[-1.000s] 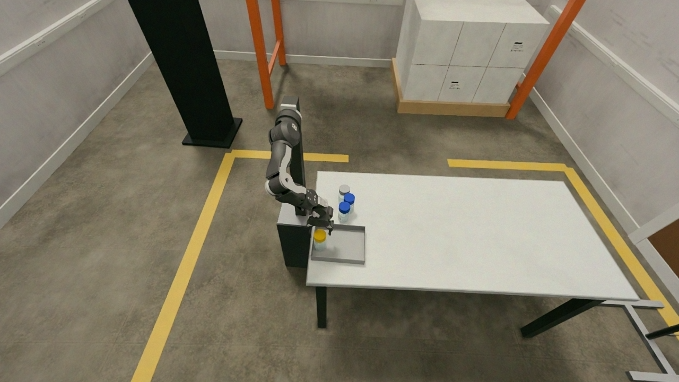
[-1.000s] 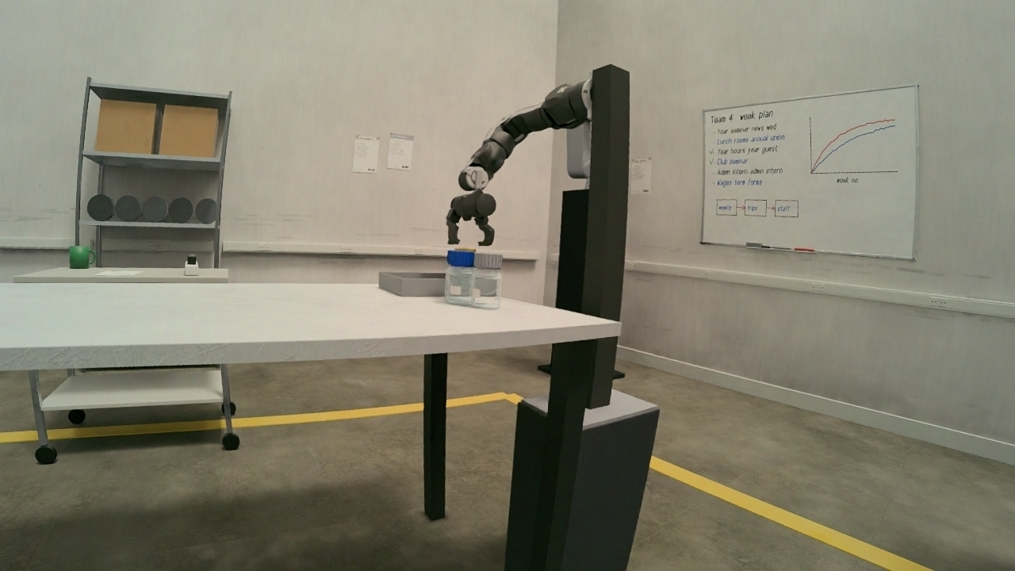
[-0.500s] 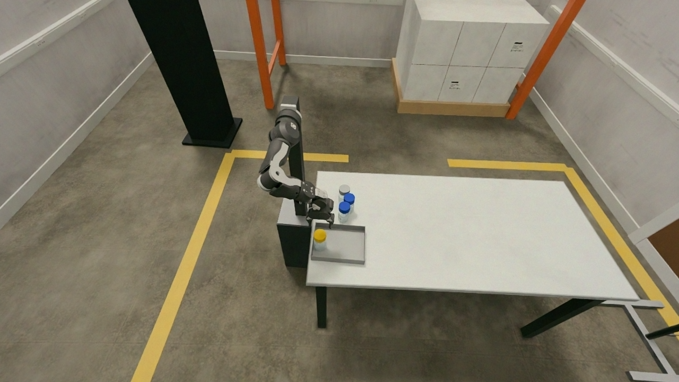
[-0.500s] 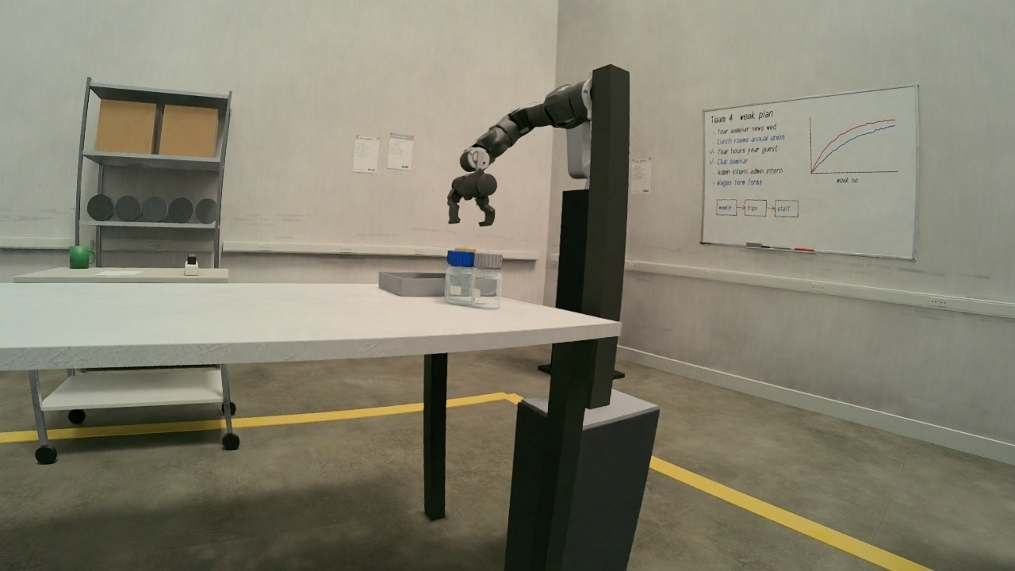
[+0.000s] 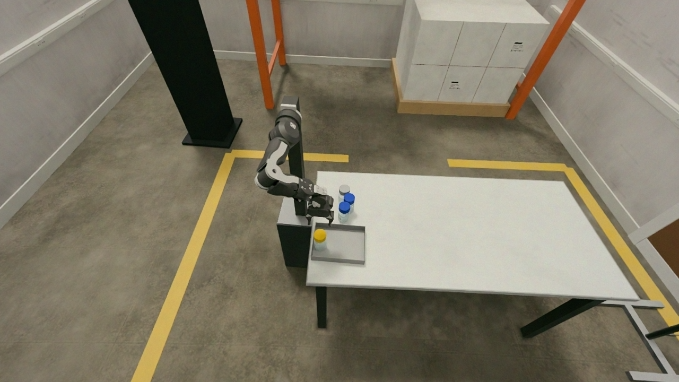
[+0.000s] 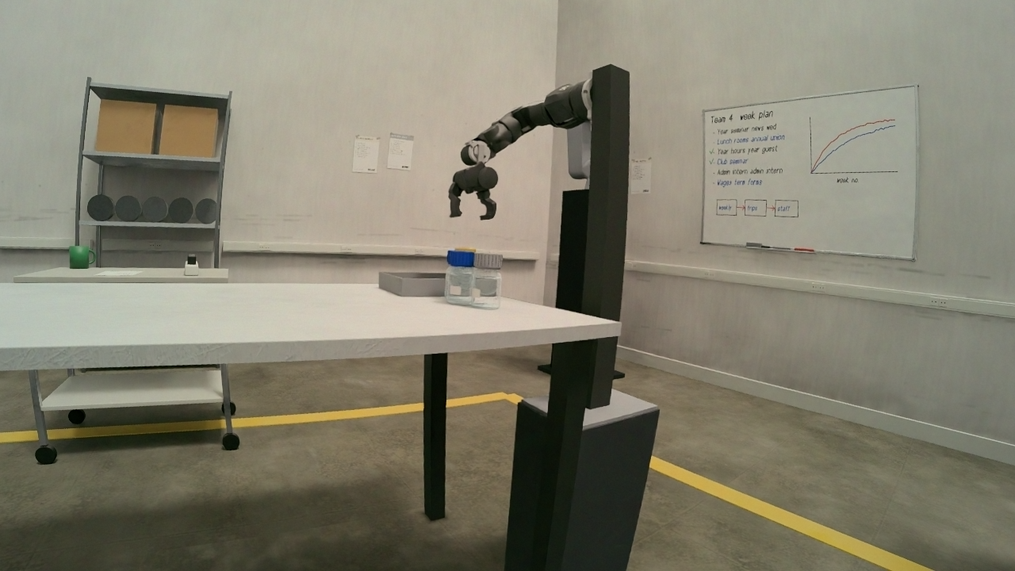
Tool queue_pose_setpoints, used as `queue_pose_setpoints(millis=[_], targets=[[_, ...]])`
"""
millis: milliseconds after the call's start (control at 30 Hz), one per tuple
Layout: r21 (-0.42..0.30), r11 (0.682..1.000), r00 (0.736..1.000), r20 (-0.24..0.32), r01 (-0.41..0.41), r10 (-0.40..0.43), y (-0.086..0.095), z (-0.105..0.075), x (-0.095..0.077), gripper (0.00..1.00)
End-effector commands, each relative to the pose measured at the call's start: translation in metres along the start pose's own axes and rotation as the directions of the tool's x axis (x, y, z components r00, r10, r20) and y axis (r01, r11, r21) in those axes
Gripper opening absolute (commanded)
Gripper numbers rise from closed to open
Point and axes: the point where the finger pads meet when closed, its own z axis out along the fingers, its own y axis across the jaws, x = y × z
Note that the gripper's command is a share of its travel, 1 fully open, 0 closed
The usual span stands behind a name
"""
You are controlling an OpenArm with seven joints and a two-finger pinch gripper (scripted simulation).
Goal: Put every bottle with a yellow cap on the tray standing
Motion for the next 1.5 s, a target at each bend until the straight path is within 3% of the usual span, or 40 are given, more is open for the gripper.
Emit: queue_pose_setpoints(millis=[0, 133, 467, 700, 1033, 1467], targets=[[0.002, 1.000, 1.000, 0.002, -0.004, 0.004, 0.000, -0.001, 0.000, 0.52], [0.002, 1.000, 1.000, 0.002, -0.004, 0.004, 0.000, -0.001, 0.000, 0.52], [0.000, 1.000, 1.000, 0.001, 0.000, 0.000, 0.065, -0.039, 0.001, 0.52], [0.000, 1.000, 1.000, 0.001, 0.000, 0.000, 0.065, -0.039, 0.001, 0.52], [-0.004, 1.000, 1.000, -0.001, 0.000, 0.000, 0.085, -0.051, 0.000, 0.52], [-0.009, 1.000, 1.000, -0.001, -0.004, 0.004, 0.086, -0.051, 0.001, 0.52]])
